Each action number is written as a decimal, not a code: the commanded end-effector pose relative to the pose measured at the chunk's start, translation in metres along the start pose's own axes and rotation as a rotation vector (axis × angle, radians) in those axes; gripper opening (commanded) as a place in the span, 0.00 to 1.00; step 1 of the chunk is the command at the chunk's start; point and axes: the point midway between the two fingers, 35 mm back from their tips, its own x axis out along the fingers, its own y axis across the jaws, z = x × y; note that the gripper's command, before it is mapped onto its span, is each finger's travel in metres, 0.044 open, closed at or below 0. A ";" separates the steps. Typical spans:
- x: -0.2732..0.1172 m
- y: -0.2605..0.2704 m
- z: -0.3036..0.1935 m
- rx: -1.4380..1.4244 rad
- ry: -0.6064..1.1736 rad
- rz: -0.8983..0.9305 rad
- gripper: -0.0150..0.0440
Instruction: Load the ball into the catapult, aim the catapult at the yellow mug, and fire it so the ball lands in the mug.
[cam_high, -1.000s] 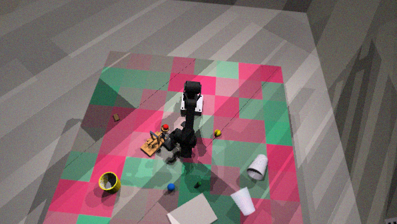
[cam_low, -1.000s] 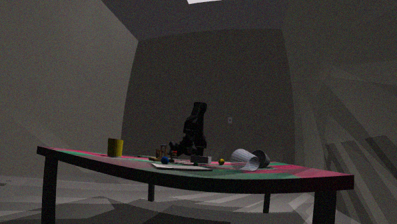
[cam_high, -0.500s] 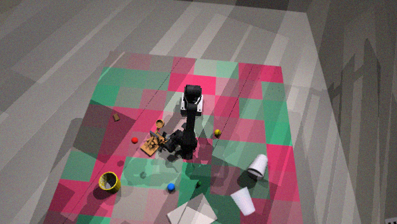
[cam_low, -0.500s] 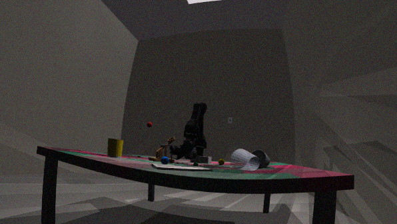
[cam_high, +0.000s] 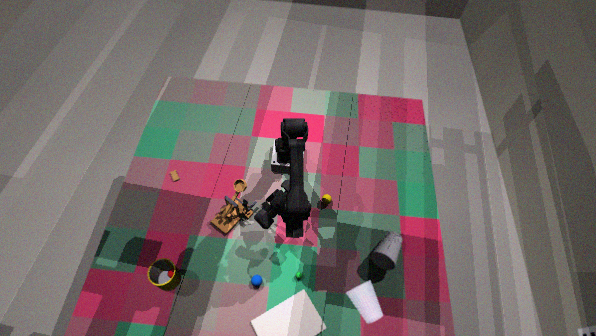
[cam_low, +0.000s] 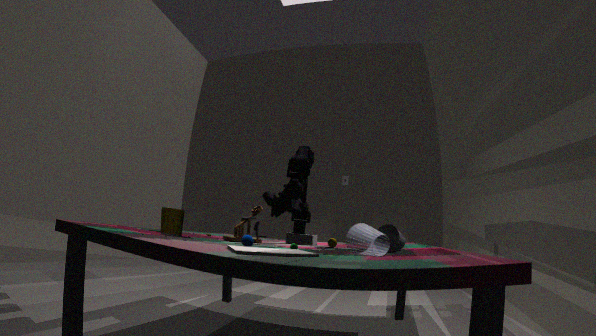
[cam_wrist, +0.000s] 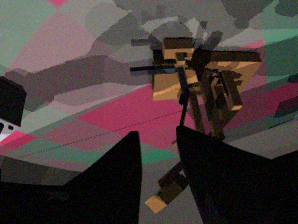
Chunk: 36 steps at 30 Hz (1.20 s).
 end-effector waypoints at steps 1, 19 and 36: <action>-0.002 -0.012 0.001 0.080 -0.048 0.001 0.57; -0.010 -0.090 -0.014 0.584 -0.338 0.052 1.00; -0.018 -0.166 -0.047 0.980 -0.610 0.079 1.00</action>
